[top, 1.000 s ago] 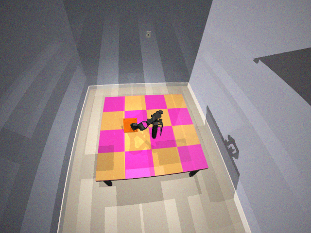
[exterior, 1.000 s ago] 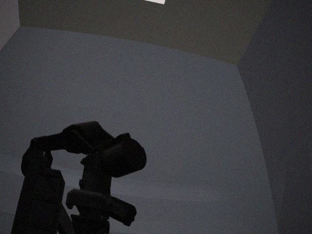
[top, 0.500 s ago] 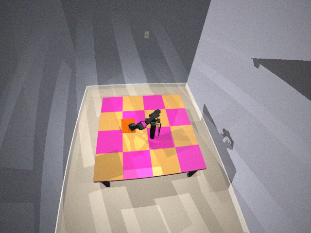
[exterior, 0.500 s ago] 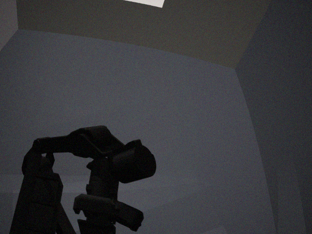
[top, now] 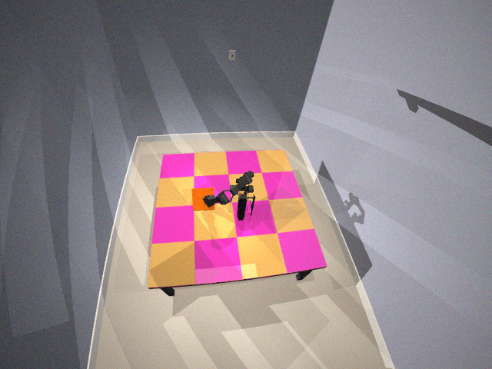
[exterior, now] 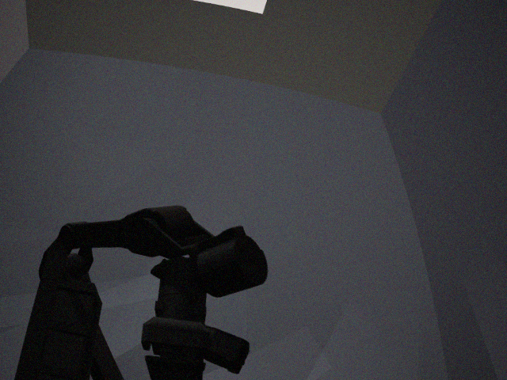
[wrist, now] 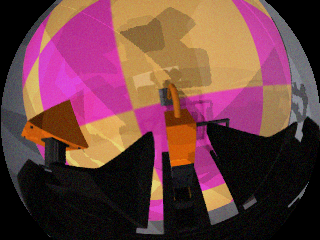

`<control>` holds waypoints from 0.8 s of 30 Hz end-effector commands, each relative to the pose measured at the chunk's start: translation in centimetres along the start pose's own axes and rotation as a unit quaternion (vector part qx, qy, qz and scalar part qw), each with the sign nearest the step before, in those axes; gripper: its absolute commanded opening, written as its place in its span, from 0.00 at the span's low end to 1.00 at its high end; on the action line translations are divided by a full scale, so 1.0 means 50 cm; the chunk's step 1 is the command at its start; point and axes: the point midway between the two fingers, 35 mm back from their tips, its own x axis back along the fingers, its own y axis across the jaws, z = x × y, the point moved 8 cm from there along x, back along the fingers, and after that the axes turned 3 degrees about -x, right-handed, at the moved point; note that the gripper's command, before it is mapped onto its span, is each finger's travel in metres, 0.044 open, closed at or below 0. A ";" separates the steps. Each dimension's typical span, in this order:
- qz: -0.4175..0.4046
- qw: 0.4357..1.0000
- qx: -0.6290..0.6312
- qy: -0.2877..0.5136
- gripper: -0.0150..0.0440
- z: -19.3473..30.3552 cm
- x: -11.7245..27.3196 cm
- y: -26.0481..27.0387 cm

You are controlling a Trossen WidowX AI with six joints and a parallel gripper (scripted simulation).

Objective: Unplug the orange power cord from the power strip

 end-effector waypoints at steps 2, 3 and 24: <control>0.002 1.000 0.002 0.001 0.88 -0.004 0.001 -0.001; 0.002 1.000 0.002 0.001 0.92 -0.012 0.003 -0.001; 0.002 1.000 0.002 0.000 1.00 -0.119 0.024 0.006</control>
